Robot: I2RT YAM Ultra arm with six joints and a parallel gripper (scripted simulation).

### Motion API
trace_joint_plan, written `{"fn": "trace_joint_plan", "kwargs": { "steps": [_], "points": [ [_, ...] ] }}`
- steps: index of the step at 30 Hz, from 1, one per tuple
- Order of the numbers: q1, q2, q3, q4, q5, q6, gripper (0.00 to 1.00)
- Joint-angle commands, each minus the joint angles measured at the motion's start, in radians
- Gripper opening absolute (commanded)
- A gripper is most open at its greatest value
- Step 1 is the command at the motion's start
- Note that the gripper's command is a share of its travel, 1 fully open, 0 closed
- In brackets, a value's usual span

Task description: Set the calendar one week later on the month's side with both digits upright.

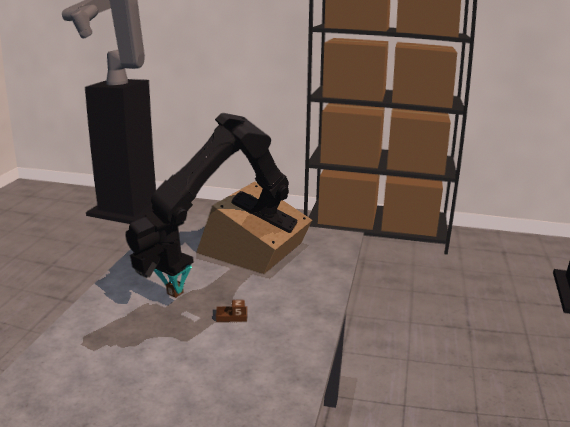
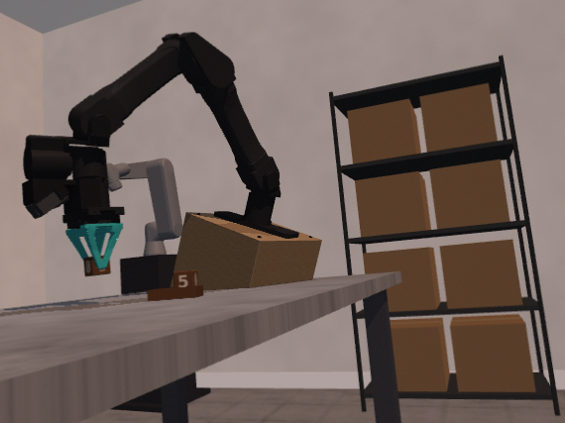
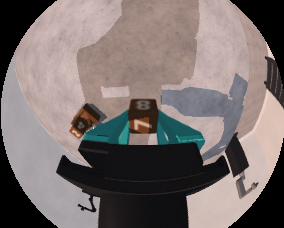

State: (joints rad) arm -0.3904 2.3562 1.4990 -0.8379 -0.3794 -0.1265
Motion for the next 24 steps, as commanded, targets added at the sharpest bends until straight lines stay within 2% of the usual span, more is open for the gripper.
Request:
{"fn": "trace_joint_plan", "kwargs": {
  "steps": [1, 7, 24],
  "points": [
    [0.003, 0.008, -0.007, 0.081, -0.003, 0.022, 0.27],
    [0.026, 0.057, -0.025, 0.157, -0.005, 0.047, 0.27],
    [0.035, 0.079, -0.030, 0.187, -0.005, 0.057, 0.27]
  ]
}}
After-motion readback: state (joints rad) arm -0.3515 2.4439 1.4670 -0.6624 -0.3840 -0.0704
